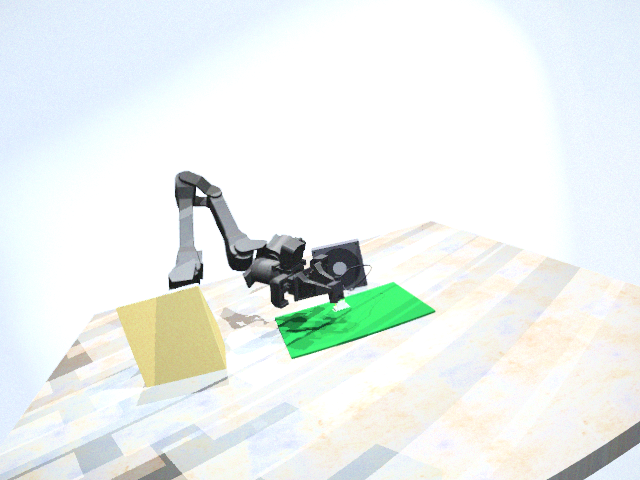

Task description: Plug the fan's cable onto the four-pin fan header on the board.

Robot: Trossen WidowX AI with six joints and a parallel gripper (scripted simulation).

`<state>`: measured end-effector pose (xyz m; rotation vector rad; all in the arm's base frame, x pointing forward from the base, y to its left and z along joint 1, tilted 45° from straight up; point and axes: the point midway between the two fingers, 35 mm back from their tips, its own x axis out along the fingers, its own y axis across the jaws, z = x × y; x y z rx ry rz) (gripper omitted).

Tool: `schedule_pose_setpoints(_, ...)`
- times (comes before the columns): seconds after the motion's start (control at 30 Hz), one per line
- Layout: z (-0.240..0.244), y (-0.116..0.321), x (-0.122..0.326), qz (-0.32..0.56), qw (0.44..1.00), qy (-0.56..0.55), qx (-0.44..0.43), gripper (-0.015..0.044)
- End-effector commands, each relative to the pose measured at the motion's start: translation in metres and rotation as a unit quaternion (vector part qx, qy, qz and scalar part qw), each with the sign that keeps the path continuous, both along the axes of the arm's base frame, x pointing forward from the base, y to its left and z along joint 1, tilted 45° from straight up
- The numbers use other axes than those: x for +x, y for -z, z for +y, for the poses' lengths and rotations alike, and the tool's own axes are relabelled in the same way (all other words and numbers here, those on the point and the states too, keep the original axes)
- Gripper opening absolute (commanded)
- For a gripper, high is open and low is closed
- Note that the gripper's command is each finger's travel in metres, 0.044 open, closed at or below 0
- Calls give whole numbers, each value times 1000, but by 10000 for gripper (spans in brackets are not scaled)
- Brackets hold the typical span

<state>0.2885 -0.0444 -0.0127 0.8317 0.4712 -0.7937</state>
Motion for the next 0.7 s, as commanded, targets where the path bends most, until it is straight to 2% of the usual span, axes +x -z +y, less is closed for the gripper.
schedule_pose_setpoints(0.0,-1,-5,-6,-24,1000,15,-3,0)
schedule_pose_setpoints(0.67,-6,-11,-5,-24,1000,13,-2,0)
